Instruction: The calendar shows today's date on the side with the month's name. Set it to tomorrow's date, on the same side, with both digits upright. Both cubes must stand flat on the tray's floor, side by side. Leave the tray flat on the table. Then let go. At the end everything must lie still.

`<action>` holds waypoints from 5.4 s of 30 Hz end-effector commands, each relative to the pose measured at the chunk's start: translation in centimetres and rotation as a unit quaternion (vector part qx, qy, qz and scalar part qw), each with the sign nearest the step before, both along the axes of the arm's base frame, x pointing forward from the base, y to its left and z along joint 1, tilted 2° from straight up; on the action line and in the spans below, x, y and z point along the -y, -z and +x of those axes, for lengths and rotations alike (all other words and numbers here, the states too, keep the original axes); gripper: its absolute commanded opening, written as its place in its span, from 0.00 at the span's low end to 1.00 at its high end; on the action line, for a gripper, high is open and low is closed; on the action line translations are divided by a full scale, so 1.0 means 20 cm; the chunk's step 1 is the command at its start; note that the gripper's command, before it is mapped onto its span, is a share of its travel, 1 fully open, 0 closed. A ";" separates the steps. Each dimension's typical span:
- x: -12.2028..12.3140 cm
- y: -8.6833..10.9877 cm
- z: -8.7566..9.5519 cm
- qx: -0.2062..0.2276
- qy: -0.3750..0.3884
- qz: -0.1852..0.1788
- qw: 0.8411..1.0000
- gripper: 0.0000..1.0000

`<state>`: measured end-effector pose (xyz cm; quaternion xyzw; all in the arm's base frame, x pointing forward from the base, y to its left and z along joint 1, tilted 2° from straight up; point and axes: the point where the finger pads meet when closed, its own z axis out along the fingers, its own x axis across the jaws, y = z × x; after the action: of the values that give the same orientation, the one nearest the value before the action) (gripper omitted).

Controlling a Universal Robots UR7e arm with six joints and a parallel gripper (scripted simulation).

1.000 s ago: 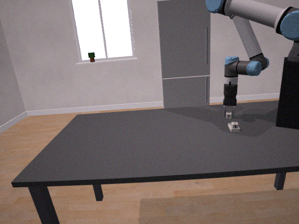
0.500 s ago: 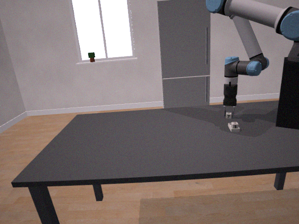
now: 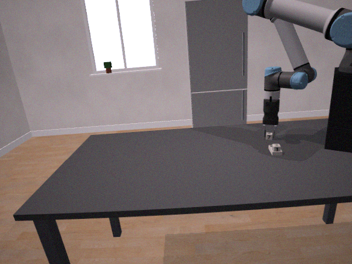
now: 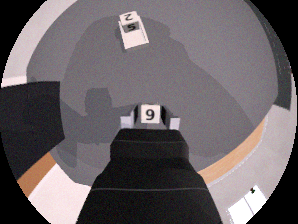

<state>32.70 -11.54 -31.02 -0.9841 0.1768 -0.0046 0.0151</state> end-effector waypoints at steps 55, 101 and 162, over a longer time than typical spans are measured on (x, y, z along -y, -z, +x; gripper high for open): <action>0.00 -0.12 0.00 0.000 0.000 0.000 1.000 0.57; 0.01 -0.50 -0.01 0.001 -0.003 0.000 1.000 0.57; -0.22 -0.51 0.05 0.021 -0.754 -0.011 0.656 0.57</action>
<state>33.52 -7.35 -20.86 -0.8069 -0.5906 -0.0124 0.0060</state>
